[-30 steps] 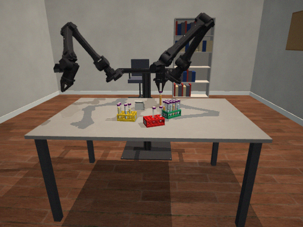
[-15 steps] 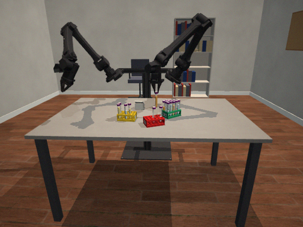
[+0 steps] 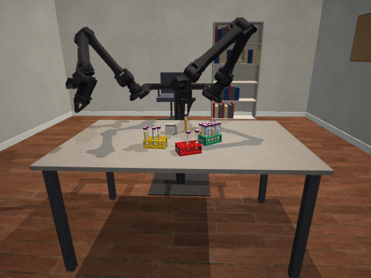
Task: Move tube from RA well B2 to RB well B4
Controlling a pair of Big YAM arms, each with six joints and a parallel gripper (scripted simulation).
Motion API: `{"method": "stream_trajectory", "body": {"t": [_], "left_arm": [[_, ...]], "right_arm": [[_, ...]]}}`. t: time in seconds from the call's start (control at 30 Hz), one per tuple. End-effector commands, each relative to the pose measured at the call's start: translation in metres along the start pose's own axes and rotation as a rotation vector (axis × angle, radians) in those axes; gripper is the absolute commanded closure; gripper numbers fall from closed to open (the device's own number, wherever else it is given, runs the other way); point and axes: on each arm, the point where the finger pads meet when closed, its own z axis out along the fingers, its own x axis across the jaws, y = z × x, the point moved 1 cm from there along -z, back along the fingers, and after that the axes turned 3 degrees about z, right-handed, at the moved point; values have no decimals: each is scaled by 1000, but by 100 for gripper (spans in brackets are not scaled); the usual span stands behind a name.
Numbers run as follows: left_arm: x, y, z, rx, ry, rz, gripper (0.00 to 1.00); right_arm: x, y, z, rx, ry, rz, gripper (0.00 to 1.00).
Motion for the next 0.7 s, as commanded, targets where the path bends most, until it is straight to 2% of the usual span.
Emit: {"method": "stream_trajectory", "body": {"t": [0.0,0.17,0.27,0.33,0.37,0.67], "left_arm": [[-11,11,-2,2,2,-4,100],[-16,17,-3,-1,2,189,100],[-14,3,2,22,9,299,100],[-14,3,3,22,9,299,100],[-20,20,-4,-3,1,287,100],[-35,37,-2,-3,1,286,100]], "right_arm": [[9,9,-5,-5,16,24,70],[9,9,-5,-5,16,24,70],[9,9,-5,-5,16,24,70],[9,9,-5,-5,16,24,70],[9,9,-5,-5,16,24,70],[9,9,-5,-5,16,24,70]]}}
